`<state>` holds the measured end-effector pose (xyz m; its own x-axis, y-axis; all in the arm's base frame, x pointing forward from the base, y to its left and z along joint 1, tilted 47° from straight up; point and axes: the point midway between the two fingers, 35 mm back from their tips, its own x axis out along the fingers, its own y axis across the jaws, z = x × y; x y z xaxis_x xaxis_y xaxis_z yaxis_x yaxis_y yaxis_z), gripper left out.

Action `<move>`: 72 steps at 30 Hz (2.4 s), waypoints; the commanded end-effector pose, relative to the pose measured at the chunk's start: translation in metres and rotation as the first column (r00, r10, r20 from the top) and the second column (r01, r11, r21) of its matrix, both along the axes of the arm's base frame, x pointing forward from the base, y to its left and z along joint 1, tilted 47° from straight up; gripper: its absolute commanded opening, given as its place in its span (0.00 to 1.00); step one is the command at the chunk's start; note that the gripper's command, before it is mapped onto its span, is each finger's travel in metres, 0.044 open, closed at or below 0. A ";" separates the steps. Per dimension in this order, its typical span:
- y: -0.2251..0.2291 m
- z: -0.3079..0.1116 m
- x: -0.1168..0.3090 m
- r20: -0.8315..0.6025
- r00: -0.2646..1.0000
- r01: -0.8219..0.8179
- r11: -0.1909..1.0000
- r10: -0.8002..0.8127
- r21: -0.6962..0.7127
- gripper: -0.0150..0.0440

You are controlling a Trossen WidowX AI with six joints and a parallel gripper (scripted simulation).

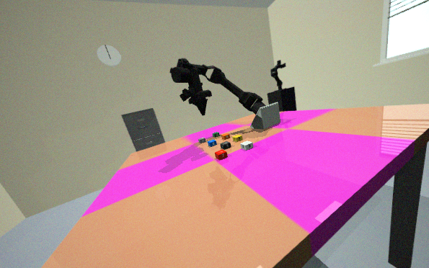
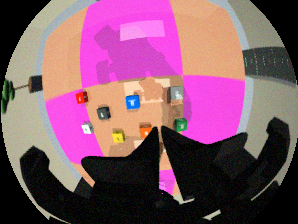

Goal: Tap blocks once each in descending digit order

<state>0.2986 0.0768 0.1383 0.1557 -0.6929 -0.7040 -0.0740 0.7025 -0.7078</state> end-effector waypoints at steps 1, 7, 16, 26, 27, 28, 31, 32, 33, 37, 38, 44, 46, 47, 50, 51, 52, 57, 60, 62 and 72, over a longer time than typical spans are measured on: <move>-0.042 0.025 -0.031 0.000 1.000 0.000 1.000 0.000 -0.015 0.29; -0.074 0.039 -0.060 0.012 1.000 0.007 1.000 -0.007 -0.026 0.29; -0.107 0.005 -0.050 0.012 1.000 0.006 1.000 -0.005 -0.019 0.29; -0.133 -0.016 -0.047 0.015 1.000 0.007 1.000 -0.007 -0.028 0.29; -0.133 -0.017 -0.047 0.015 1.000 0.007 1.000 -0.007 -0.028 0.29; -0.135 -0.019 -0.046 0.015 1.000 0.007 1.000 -0.007 -0.028 0.29; -0.138 -0.022 -0.046 0.015 1.000 0.007 1.000 -0.007 -0.027 0.29; -0.139 -0.023 -0.045 0.015 1.000 0.007 1.000 -0.007 -0.027 0.29; -0.140 -0.024 -0.045 0.015 1.000 0.007 1.000 -0.007 -0.027 0.29; -0.145 -0.028 -0.044 0.015 1.000 0.007 1.000 -0.007 -0.028 0.29; -0.146 -0.029 -0.044 0.015 1.000 0.007 1.000 -0.007 -0.028 0.29; -0.153 -0.035 -0.043 0.015 1.000 0.007 1.000 -0.007 -0.029 0.29; -0.153 -0.036 -0.043 0.015 1.000 0.007 1.000 -0.007 -0.029 0.29; -0.153 -0.036 -0.043 0.015 1.000 0.007 1.000 -0.007 -0.029 0.29; -0.153 -0.036 -0.043 0.015 1.000 0.007 1.000 -0.007 -0.029 0.29; -0.149 -0.033 -0.042 0.021 1.000 0.007 1.000 -0.006 -0.025 0.29; -0.145 -0.028 -0.043 0.019 1.000 0.007 1.000 -0.006 -0.025 0.29; -0.132 -0.016 -0.047 0.015 1.000 0.007 1.000 -0.007 -0.028 0.29; -0.117 -0.004 -0.048 0.013 1.000 0.006 1.000 -0.006 -0.021 0.29; -0.096 0.015 -0.052 0.011 1.000 0.006 1.000 -0.006 -0.019 0.29; -0.070 0.036 -0.058 0.012 1.000 0.008 1.000 -0.008 -0.020 0.29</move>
